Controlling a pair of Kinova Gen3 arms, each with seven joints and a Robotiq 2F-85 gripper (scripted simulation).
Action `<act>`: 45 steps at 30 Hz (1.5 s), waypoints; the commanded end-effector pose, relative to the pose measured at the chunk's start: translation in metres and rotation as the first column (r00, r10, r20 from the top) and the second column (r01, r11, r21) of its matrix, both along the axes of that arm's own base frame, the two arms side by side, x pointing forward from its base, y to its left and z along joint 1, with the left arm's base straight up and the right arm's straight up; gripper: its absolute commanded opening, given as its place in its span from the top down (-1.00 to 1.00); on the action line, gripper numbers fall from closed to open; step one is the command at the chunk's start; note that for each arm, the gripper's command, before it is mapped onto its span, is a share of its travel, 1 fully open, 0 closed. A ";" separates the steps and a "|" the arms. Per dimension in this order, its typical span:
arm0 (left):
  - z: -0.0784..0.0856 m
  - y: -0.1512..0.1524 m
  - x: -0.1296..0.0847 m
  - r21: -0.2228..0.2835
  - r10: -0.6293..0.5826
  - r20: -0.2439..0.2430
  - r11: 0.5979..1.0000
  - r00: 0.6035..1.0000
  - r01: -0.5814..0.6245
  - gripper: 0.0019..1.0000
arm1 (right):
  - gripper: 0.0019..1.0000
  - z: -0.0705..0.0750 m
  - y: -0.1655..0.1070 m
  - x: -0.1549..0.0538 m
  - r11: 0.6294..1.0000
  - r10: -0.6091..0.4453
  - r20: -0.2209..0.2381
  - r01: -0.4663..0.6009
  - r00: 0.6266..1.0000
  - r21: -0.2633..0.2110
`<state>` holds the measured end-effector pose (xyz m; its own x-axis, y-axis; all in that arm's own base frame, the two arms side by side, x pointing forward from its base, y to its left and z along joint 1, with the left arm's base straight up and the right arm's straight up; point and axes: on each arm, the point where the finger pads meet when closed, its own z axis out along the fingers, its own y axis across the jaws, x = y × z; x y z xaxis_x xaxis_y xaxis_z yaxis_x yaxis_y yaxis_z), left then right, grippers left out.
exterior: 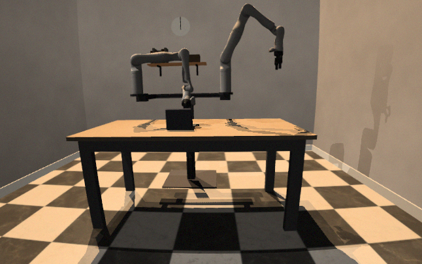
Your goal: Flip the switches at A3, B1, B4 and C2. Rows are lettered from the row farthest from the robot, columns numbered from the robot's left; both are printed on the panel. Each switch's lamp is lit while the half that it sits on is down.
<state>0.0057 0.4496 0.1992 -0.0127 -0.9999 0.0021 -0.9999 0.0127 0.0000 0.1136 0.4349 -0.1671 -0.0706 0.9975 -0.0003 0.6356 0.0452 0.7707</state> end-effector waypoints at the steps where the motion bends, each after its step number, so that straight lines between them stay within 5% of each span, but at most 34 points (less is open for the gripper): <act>1: 0.001 0.000 0.000 0.002 0.000 0.000 1.000 1.000 0.000 -1.00 | 0.80 0.001 0.001 0.000 1.000 0.000 0.000 0.000 1.000 0.002; 34: 0.001 0.000 0.000 0.002 0.000 0.000 1.000 1.000 0.000 -1.00 | 0.80 0.001 0.001 0.000 1.000 0.000 0.000 0.000 1.000 0.002; 45: 0.001 0.000 0.000 0.002 0.000 0.000 1.000 1.000 0.000 -1.00 | 0.80 -0.012 0.002 0.015 1.000 0.000 0.000 0.000 1.000 0.002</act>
<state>0.0057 0.4496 0.1992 -0.0127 -0.9999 0.0021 -0.9999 0.0127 0.0000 0.1268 0.4359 -0.1779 -0.0704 0.9975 -0.0005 0.6356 0.0452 0.7707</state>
